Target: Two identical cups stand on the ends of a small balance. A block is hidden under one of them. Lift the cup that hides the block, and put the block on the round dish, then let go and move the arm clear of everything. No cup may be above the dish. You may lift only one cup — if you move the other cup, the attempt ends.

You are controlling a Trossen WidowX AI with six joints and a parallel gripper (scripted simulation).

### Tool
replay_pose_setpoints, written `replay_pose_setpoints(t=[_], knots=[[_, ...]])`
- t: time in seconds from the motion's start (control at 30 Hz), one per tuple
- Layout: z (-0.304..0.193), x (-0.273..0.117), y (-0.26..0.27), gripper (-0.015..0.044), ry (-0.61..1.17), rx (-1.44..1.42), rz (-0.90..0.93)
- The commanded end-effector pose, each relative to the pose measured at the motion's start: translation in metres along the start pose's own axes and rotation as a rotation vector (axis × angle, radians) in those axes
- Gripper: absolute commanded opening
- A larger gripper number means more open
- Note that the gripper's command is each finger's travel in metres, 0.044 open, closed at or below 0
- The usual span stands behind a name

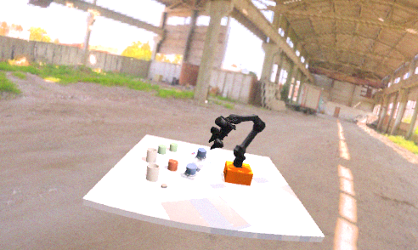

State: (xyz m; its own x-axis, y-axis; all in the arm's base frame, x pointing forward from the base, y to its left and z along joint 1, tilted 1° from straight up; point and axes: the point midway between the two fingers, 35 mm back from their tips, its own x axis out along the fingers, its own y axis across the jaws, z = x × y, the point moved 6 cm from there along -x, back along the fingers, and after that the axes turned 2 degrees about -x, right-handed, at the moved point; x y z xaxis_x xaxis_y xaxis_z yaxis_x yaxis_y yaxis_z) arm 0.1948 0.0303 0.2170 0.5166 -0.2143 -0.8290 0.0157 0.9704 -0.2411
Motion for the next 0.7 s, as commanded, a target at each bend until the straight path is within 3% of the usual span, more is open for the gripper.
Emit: replay_pose_setpoints(t=[0.0,0.67], knots=[[0.012,0.005,0.004,0.044,0.037,-0.096,0.025],[0.071,0.067,0.037,0.044,0.232,-0.699,0.253]])
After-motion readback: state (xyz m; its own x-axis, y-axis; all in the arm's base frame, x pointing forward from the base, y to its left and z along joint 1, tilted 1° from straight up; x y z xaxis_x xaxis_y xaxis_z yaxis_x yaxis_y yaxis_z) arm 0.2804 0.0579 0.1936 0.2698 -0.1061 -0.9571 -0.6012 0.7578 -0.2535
